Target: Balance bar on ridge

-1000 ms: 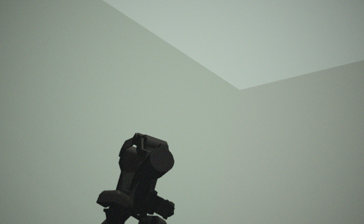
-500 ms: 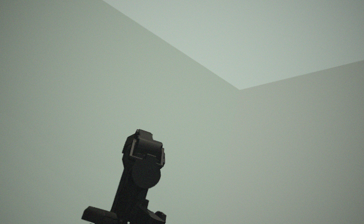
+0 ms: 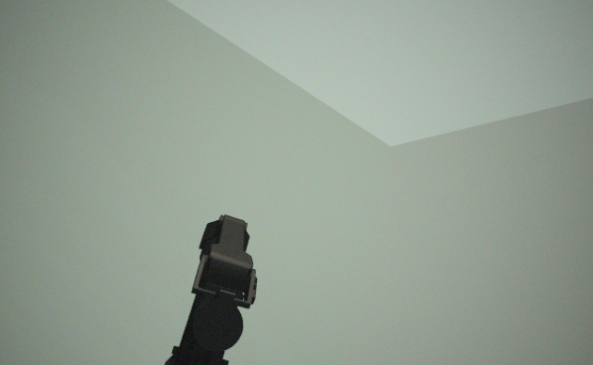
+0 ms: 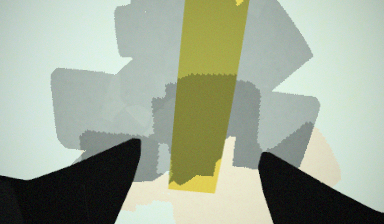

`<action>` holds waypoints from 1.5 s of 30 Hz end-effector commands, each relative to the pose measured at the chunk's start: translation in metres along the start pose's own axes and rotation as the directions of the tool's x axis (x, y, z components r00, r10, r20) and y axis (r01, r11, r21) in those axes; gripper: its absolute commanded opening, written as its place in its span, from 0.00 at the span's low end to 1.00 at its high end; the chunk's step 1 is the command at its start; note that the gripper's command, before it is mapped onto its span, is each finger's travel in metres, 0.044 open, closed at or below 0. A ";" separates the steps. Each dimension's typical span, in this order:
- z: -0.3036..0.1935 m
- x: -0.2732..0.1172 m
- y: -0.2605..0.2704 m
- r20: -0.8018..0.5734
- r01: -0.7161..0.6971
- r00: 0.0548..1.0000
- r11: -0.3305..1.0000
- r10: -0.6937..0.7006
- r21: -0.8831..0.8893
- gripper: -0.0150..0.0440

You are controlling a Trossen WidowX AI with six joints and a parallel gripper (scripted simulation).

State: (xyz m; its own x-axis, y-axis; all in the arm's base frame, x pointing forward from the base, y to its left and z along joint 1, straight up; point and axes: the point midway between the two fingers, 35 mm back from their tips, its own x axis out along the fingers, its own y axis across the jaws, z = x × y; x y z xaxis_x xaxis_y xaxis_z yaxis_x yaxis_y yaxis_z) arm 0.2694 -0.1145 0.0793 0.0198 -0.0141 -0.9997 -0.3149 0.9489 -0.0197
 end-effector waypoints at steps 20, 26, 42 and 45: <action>0.000 0.032 0.001 0.004 -0.004 1.000 1.000 0.004 -0.003 0.79; 0.000 0.033 0.001 0.004 -0.004 1.000 1.000 0.004 -0.003 0.79; 0.000 0.032 0.001 0.000 0.000 1.000 1.000 0.000 0.000 0.50; 0.000 0.032 0.001 0.000 0.000 1.000 1.000 0.000 0.000 0.46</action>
State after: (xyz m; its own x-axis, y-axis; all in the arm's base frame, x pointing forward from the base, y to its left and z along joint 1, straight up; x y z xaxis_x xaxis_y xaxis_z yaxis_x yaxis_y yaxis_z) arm 0.2695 -0.1145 0.0472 0.0197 -0.0137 -0.9997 -0.3150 0.9489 -0.0192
